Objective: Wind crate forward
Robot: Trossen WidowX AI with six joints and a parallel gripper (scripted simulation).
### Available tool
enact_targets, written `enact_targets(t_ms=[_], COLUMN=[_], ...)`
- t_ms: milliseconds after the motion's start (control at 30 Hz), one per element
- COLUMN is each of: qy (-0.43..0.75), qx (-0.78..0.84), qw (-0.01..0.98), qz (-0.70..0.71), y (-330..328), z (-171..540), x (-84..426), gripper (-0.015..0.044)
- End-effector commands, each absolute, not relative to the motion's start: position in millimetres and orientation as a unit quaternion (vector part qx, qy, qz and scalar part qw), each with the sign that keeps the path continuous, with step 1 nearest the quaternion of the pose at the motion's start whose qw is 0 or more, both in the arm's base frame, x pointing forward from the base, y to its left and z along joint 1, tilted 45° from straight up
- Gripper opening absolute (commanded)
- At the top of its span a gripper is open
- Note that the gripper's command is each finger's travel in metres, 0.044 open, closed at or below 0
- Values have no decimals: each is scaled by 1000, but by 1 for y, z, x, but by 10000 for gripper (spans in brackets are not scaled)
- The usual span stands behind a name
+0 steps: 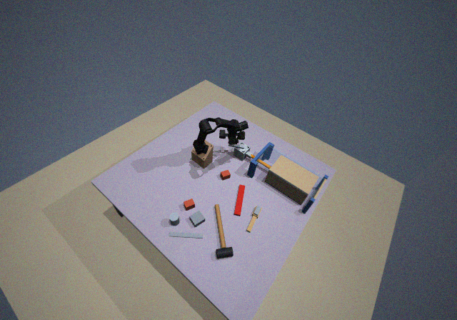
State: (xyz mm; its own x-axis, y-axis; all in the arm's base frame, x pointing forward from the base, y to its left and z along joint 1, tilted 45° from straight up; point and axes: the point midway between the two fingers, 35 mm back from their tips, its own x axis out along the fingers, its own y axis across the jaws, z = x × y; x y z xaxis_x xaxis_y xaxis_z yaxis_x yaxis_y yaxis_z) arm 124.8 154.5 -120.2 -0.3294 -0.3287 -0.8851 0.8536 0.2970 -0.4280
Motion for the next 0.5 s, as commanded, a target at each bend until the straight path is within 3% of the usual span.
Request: enact_targets(t_ms=[0, 333, 467], qy=[600, 600, 600], qx=[213, 213, 217], qw=[537, 537, 536], qz=[-553, -553, -553], y=[146, 140, 143], z=[-125, -131, -129], x=[123, 121, 121], gripper=[440, 440, 335])
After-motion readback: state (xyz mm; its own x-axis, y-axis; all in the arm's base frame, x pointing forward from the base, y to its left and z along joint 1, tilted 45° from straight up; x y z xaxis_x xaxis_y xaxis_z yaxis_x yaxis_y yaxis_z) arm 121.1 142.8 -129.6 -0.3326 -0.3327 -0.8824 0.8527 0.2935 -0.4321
